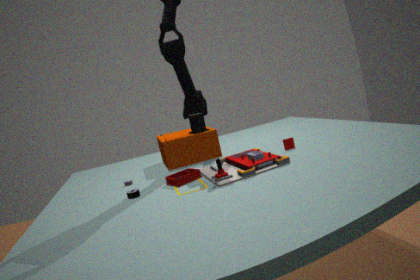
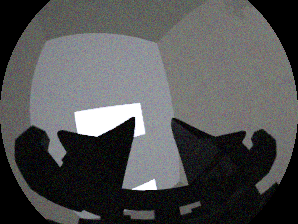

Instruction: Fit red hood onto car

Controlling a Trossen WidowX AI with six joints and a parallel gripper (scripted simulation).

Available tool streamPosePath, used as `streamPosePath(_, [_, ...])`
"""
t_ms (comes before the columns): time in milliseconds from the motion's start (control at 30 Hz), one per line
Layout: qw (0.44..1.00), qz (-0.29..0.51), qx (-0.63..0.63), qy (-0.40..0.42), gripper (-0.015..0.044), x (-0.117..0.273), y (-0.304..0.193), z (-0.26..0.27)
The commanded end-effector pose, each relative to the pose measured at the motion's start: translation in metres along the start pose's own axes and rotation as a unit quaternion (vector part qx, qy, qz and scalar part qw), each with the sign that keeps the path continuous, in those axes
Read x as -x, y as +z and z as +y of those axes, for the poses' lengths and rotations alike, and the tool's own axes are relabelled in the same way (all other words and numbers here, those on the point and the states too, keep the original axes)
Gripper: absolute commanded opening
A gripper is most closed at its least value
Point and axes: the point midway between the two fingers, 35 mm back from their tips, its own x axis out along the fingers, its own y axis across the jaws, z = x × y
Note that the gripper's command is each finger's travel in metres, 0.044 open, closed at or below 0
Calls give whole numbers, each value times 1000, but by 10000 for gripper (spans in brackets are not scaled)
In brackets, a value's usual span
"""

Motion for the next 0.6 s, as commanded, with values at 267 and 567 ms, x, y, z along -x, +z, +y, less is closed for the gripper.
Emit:
streamPosePath(267, [997,37,-1,64,351,23,-22,42])
streamPosePath(567, [983,115,8,145,440,71,-70,88])
